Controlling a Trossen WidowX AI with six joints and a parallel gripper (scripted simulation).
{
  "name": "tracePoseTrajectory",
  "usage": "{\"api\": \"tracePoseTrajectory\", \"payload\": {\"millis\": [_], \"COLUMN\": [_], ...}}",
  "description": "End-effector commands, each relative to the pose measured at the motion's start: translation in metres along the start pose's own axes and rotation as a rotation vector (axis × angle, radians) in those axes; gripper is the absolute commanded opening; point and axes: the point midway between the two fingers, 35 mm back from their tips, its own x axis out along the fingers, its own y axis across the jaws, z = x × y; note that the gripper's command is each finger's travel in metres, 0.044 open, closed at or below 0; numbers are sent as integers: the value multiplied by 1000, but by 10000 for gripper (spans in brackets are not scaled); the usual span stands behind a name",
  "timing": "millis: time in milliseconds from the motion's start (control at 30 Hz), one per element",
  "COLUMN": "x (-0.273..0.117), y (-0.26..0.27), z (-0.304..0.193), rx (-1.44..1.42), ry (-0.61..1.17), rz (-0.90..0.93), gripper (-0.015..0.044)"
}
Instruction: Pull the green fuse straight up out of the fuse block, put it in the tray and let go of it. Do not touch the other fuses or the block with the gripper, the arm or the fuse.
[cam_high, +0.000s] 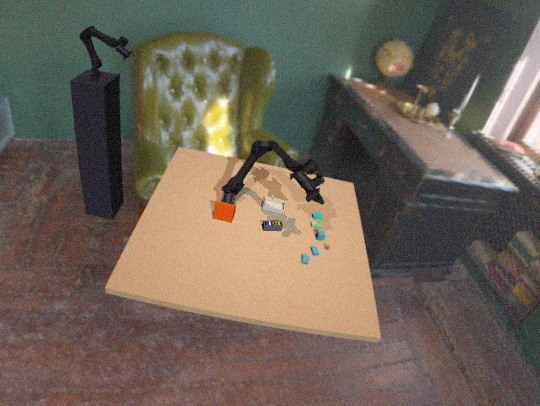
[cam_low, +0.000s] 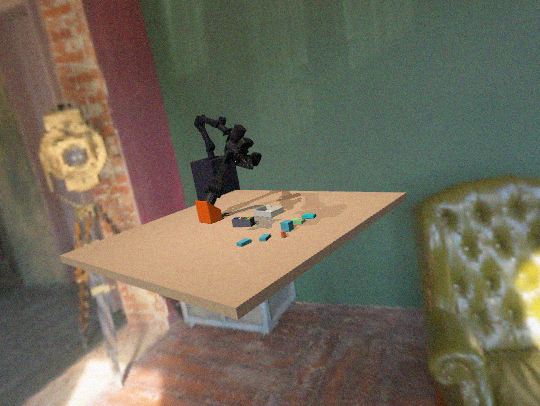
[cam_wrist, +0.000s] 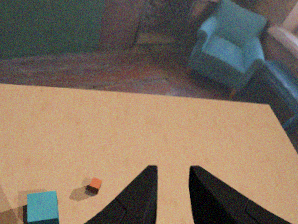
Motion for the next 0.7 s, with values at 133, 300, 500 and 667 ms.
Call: {"api": "tracePoseTrajectory", "payload": {"millis": [133,300,500,667], "x": [15,-3,-42,-43], "y": [45,81,114,114], "z": [-120,-195,-262,-264], "rx": [537,867,1176,1185], "ry": [432,727,1026,1034], "rz": [-7,-122,-349,-357], "gripper": [66,66,66,66]}}
